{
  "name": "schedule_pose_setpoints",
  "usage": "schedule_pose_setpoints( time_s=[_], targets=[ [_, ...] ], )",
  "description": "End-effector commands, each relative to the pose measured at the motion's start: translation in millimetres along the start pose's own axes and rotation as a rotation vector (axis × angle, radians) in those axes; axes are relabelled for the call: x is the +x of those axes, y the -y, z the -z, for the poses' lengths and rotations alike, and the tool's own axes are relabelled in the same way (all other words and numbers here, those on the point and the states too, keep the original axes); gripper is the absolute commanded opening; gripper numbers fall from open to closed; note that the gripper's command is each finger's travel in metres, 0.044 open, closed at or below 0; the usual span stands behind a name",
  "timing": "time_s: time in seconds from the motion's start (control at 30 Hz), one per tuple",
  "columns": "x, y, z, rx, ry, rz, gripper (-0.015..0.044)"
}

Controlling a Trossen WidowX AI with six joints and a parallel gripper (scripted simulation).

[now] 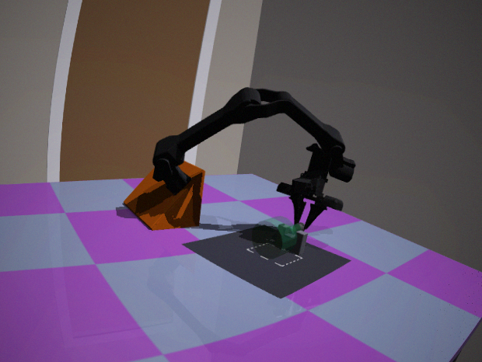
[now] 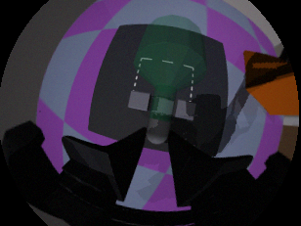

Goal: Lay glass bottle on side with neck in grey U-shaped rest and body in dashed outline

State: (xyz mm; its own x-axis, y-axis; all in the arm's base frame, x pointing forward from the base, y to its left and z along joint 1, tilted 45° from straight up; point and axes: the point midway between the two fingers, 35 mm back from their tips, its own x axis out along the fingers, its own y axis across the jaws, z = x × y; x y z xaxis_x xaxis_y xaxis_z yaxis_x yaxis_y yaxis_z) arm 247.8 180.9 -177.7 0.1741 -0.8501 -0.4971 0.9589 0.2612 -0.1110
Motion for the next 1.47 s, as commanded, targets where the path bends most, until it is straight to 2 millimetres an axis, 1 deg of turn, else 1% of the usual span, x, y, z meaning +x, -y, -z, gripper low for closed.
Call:
schedule_pose_setpoints(
  time_s=[0.0, 0.27, 0.67, 0.7, 0.83, 0.97, 1.0, 1.07, 1.17, 1.43],
  targets=[
    [0, 0, 0, -0.001, 0.001, 0.001, 0.0114],
    [0, 0, 0, -0.001, 0.001, 0.001, 0.0114],
    [0, 0, 0, -0.001, 0.001, 0.001, 0.0429],
    [-2, 0, -1, 0.002, -0.007, 0.002, 0.0440],
    [-19, -2, -9, 0.024, -0.096, 0.018, 0.0440],
    [-50, -3, -24, 0.055, -0.261, 0.034, 0.0440],
    [-54, -3, -26, 0.059, -0.286, 0.035, 0.0440],
    [-58, -3, -28, 0.060, -0.294, 0.035, 0.0440],
    [-71, -3, -32, 0.059, -0.295, 0.035, 0.0440],
    [-73, -3, -32, 0.059, -0.295, 0.035, 0.0440]
  ],
)
